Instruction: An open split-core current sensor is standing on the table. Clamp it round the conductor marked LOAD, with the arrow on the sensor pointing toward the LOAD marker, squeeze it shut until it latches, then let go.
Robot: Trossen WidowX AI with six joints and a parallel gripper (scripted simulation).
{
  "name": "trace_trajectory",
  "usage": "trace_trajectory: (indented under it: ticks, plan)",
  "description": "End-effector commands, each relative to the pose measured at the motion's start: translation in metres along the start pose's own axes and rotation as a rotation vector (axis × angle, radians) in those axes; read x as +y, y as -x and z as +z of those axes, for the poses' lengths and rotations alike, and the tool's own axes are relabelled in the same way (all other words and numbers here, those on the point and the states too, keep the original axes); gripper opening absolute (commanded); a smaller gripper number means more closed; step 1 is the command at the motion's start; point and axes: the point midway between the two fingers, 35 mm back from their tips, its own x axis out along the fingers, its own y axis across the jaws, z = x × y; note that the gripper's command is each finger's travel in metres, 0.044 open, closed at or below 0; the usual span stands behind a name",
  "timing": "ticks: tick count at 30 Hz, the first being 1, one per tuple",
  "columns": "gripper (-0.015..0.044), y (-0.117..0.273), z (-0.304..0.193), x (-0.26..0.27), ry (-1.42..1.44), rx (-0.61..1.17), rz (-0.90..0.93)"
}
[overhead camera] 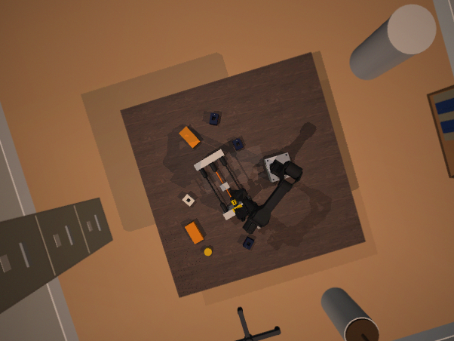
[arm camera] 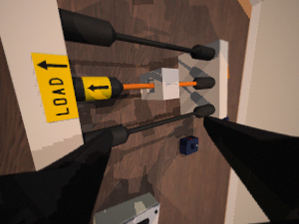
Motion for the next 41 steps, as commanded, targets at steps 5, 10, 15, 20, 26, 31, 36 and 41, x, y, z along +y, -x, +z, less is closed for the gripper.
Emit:
trace_trajectory:
  ticks: [5,10,15,20,26,31,36,41]
  plan:
    - [0.0440,0.024,-0.032,0.021,-0.815,-0.396,-0.072]
    - [0.0440,0.027,-0.034,0.022,-0.926,-0.438,-0.046]
    - [0.0440,0.027,-0.034,0.022,-0.926,-0.438,-0.046]
    - [0.0440,0.027,-0.034,0.022,-0.926,-0.438,-0.046]
    - [0.0440,0.027,-0.029,0.023,-0.860,-0.401,-0.059]
    - [0.0440,0.027,-0.029,0.023,-0.860,-0.401,-0.059]
    - [0.0440,0.026,-0.029,0.022,-0.848,-0.393,-0.062]
    - [0.0440,0.023,-0.028,0.020,-0.745,-0.342,-0.077]
